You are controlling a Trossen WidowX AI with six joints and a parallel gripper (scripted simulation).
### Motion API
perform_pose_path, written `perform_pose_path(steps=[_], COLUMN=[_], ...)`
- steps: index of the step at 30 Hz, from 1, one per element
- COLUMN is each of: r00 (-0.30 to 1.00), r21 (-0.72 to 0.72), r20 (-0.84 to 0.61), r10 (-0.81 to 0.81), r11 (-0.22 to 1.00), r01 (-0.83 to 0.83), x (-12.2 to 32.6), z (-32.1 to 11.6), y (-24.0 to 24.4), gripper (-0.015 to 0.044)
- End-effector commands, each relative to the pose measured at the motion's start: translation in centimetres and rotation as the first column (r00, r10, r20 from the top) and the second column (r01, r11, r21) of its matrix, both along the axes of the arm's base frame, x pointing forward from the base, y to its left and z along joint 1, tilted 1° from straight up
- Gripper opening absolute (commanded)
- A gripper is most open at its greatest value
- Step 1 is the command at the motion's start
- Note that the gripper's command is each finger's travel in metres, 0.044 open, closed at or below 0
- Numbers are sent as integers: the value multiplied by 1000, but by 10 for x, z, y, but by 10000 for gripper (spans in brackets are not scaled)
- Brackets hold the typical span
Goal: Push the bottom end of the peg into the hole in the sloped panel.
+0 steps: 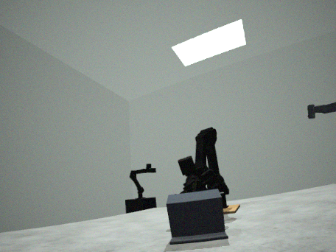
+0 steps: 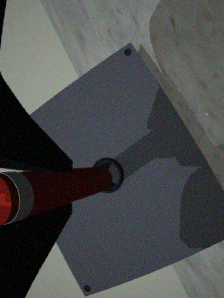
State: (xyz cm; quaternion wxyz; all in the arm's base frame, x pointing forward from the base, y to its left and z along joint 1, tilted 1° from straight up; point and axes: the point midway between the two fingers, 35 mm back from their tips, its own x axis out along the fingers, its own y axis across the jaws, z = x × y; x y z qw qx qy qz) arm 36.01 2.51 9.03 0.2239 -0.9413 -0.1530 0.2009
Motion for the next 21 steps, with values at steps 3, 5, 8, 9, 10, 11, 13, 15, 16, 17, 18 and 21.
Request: perform_pose_path(steps=[3,5,8,9,10,11,13,15,16,17,18,21], r00=[1000,1000,1000,1000,1000,1000,1000,1000,1000,1000,1000,1000], r21=[0,0,0,0,0,0,0,0,0,0,0,0], r20=[0,0,0,0,0,0,0,0,0,0,0,0], r10=[0,0,0,0,0,0,0,0,0,0,0,0], r11=[1000,1000,1000,1000,1000,1000,1000,1000,1000,1000,1000,1000], r01=[0,0,0,0,0,0,0,0,0,0,0,0], x=[2,3,3,3,4,4,5,6,6,7,7,9], z=[-1,-2,-2,-3,-3,-3,-3,-4,-4,-4,-5,-5], y=[0,0,0,0,0,0,1,1,1,1,1,2], gripper=[0,0,0,0,0,0,0,0,0,0,0,0])
